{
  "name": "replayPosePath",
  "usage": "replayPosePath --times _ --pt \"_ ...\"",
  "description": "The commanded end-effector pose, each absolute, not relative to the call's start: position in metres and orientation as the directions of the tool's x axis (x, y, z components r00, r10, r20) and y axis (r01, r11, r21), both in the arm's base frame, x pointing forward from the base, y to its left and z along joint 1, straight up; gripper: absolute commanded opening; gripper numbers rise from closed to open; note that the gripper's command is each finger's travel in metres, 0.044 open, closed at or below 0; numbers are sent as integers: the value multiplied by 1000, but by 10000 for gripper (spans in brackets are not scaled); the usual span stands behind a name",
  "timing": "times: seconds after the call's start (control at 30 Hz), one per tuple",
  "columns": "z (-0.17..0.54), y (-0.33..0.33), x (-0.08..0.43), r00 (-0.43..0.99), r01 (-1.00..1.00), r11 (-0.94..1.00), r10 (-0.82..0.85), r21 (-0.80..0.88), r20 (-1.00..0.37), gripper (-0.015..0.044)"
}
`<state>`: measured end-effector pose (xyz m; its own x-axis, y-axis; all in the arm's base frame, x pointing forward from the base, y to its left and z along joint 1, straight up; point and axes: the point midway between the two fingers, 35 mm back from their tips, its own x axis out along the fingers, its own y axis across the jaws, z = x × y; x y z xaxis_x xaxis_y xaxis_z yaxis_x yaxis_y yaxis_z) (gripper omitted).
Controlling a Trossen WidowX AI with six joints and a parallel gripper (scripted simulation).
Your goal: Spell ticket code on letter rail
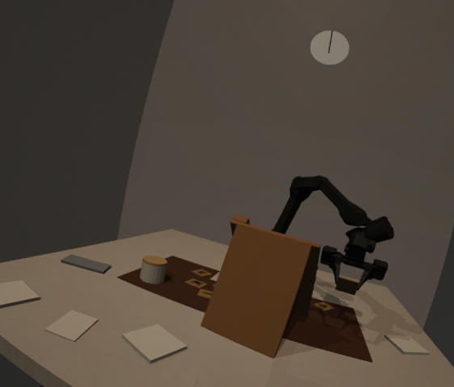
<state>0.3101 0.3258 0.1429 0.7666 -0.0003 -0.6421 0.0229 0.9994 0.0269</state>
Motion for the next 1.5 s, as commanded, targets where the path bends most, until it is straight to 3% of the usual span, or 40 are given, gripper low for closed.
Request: replayPosePath --times 0.0,1.47 --pt "146 324 310 770 22 999 2 30 -638 0" --pt "147 301 310 770 22 999 1 28 -637 0"
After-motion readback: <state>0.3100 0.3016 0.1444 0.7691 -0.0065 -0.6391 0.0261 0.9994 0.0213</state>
